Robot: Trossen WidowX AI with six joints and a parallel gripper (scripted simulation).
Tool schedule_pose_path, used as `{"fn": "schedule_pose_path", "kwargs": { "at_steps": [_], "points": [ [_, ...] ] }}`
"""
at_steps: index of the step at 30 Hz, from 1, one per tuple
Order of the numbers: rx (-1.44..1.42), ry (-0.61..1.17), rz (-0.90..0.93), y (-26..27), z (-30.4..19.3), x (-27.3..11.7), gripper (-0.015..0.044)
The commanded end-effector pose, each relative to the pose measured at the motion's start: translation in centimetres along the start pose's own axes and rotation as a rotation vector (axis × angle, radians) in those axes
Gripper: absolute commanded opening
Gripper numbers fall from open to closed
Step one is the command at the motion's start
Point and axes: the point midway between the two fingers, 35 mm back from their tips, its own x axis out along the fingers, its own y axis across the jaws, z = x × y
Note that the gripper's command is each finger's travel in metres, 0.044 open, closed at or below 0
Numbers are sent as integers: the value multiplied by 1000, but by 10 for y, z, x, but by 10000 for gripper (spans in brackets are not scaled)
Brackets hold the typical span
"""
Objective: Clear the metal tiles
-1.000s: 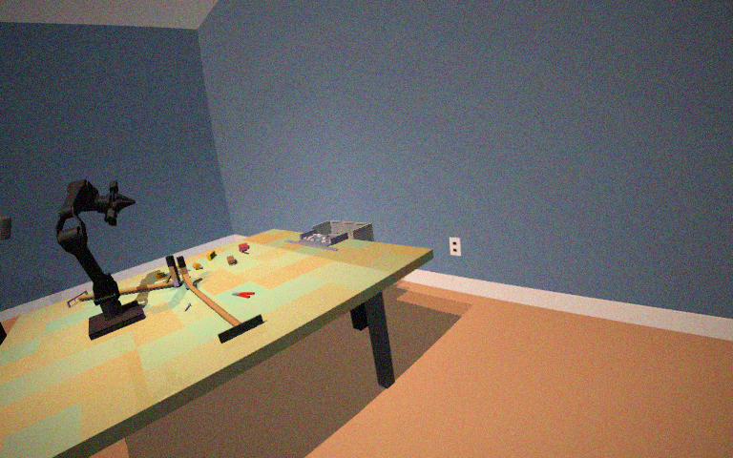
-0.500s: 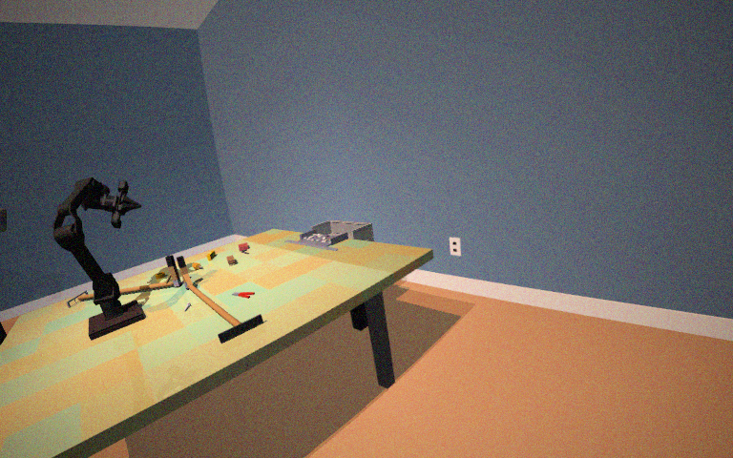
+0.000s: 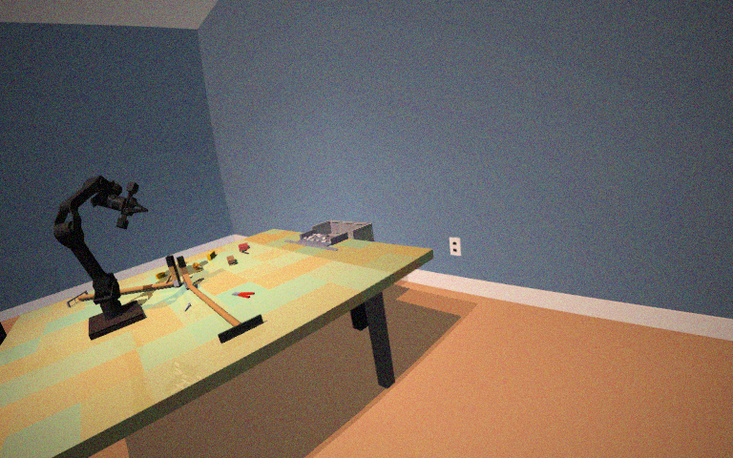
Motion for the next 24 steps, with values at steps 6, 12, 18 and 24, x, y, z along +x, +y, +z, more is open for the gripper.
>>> {"fn": "schedule_pose_path", "kwargs": {
  "at_steps": [6, 12, 18, 24],
  "points": [
    [192, 60, 98, 3, 0, 19, 0],
    [320, 108, 156, 6, -1, 32, 0],
    [452, 161, 210, 9, -4, 45, 0],
    [586, 219, 260, 12, -7, 59, 0]
  ]
}}
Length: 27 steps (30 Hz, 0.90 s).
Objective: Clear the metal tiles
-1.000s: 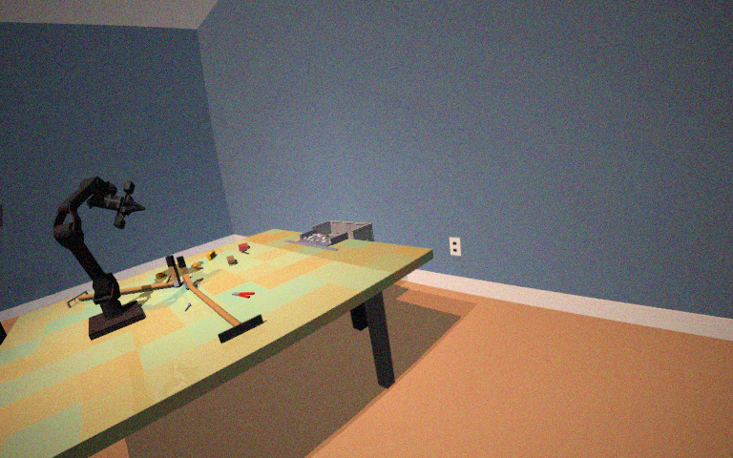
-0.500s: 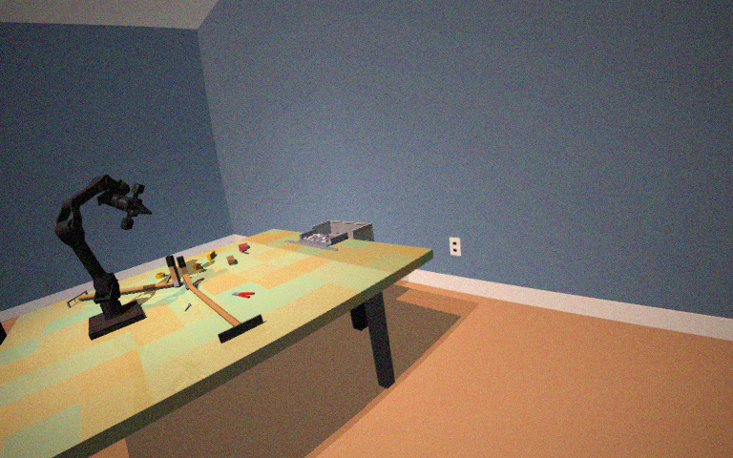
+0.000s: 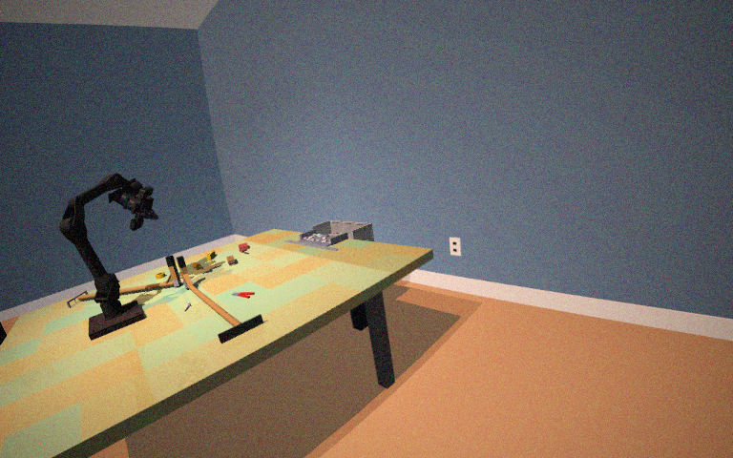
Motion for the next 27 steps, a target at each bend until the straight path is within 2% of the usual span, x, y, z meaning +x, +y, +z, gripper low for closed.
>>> {"fn": "schedule_pose_path", "kwargs": {
  "at_steps": [1, 27],
  "points": [
    [99, 35, 36, -1, 0, 9, 0],
    [730, 306, 186, -9, -15, 74, 0]
  ]
}}
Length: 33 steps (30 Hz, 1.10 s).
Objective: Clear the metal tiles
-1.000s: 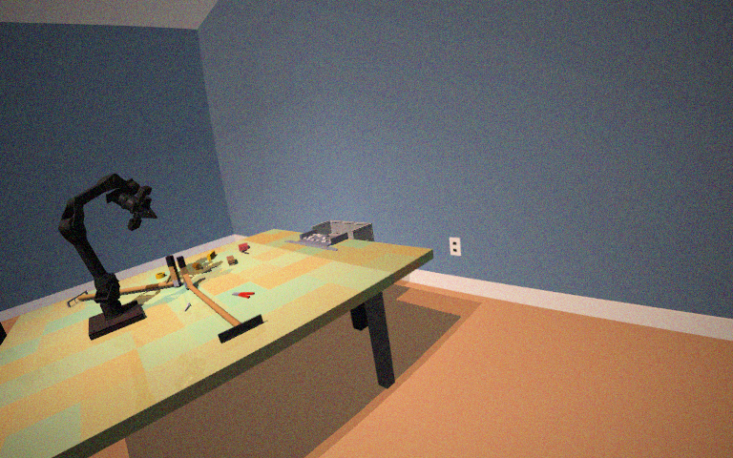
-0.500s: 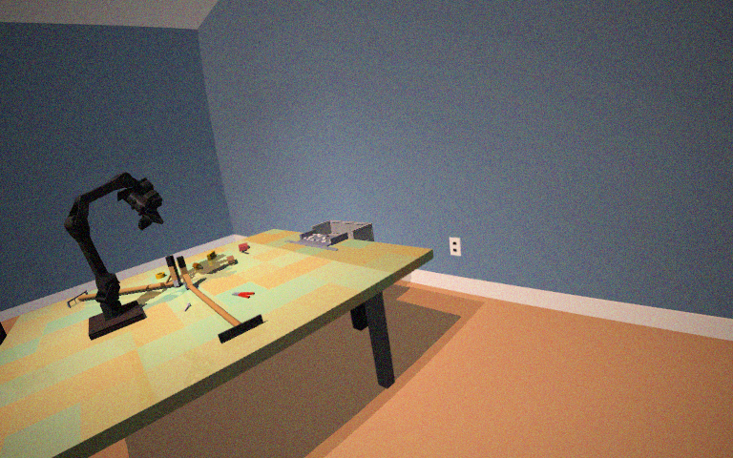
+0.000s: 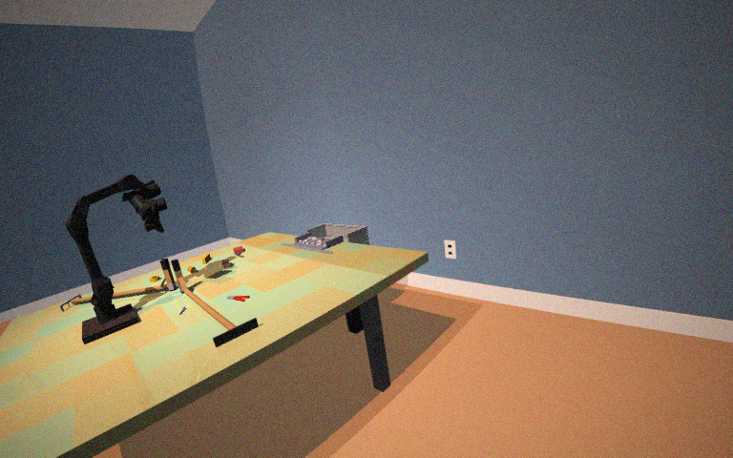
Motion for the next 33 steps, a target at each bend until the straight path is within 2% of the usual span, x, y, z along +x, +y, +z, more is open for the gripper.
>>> {"fn": "schedule_pose_path", "kwargs": {
  "at_steps": [1, 33],
  "points": [
    [109, 41, 22, -4, 2, 9, 0],
    [969, 378, 90, -48, 0, 90, 0]
  ]
}}
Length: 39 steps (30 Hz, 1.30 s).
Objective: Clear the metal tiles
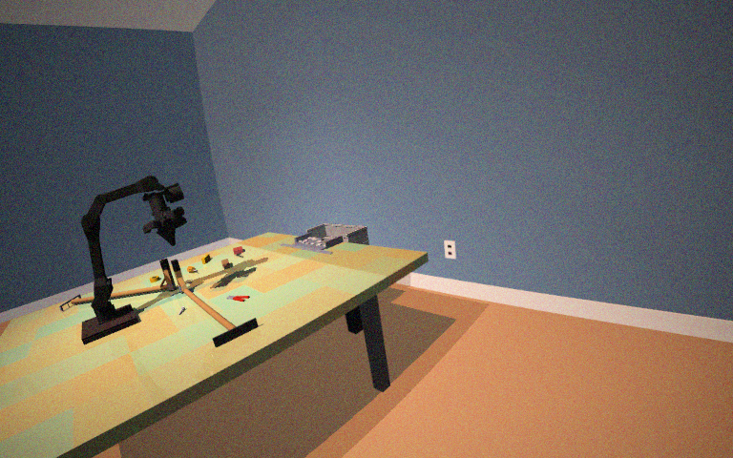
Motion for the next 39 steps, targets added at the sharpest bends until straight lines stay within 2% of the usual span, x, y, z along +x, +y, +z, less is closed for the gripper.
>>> {"fn": "schedule_pose_path", "kwargs": {
  "at_steps": [1, 29, 39],
  "points": [
    [119, 41, 10, -4, 8, 8, 0],
    [920, 307, 8, -53, 57, 66, 0],
    [939, 313, 8, -53, 58, 73, 0]
  ]
}}
